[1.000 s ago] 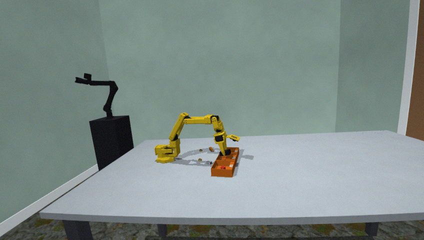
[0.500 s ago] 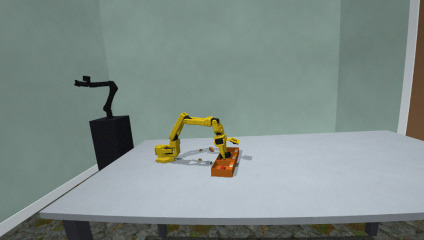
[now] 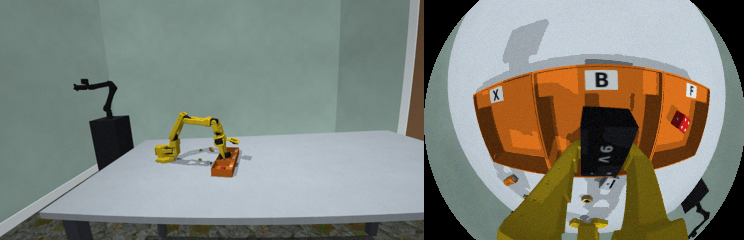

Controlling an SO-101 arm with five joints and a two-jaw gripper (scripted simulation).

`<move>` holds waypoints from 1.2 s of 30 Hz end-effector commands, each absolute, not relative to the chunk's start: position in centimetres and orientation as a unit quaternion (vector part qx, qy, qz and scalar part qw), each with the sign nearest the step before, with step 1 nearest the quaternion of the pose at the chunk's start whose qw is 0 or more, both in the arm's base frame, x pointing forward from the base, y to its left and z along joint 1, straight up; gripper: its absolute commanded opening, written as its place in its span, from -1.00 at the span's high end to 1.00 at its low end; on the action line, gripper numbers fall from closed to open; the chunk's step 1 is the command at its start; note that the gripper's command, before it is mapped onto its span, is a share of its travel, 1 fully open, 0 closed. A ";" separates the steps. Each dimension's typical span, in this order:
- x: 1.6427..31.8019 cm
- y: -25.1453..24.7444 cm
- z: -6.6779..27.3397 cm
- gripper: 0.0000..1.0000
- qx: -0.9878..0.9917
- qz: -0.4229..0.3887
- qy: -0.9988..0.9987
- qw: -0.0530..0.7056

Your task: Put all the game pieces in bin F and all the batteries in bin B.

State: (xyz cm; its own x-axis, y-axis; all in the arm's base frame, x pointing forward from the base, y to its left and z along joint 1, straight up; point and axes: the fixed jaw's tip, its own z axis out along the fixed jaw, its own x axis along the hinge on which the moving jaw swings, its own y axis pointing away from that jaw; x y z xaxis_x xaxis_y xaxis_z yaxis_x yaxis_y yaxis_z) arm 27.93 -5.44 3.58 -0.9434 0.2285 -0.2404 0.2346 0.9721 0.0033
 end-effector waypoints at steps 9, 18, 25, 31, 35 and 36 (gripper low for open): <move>28.8 -5.9 5.9 1.00 0.118 -0.019 0.978 0.173; 28.8 -5.9 5.7 1.00 0.118 -0.019 0.978 0.173; 28.9 -5.9 5.4 1.00 0.118 -0.019 0.978 0.173; 28.9 -5.9 5.3 1.00 0.118 -0.019 0.978 0.173; 28.9 -5.9 5.1 1.00 0.118 -0.019 0.978 0.173; 28.9 -5.9 5.1 1.00 0.118 -0.019 0.978 0.173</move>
